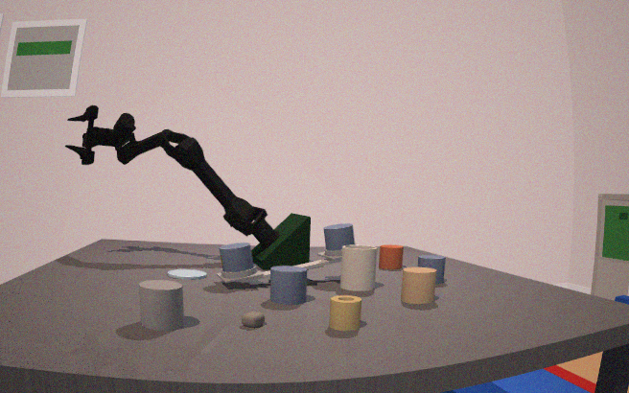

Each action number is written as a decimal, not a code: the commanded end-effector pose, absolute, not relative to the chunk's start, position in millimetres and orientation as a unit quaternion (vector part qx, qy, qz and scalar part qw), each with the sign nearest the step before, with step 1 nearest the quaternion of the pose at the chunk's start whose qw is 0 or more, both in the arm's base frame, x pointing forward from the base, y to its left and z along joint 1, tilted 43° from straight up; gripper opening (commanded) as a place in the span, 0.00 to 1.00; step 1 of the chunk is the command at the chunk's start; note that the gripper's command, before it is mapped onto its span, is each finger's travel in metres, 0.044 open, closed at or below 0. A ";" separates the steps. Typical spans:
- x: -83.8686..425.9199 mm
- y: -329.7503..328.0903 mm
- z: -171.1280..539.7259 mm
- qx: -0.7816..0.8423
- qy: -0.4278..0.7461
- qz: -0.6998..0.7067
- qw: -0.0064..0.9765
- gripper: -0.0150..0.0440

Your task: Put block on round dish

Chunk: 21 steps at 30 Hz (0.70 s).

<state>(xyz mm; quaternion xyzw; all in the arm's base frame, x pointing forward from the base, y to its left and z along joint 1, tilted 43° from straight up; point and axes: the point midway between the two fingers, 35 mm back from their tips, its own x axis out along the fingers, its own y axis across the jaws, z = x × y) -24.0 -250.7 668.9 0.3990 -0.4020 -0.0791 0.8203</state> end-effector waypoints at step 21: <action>32.7 -288.1 662.5 0.486 -0.432 0.017 0.759 1.00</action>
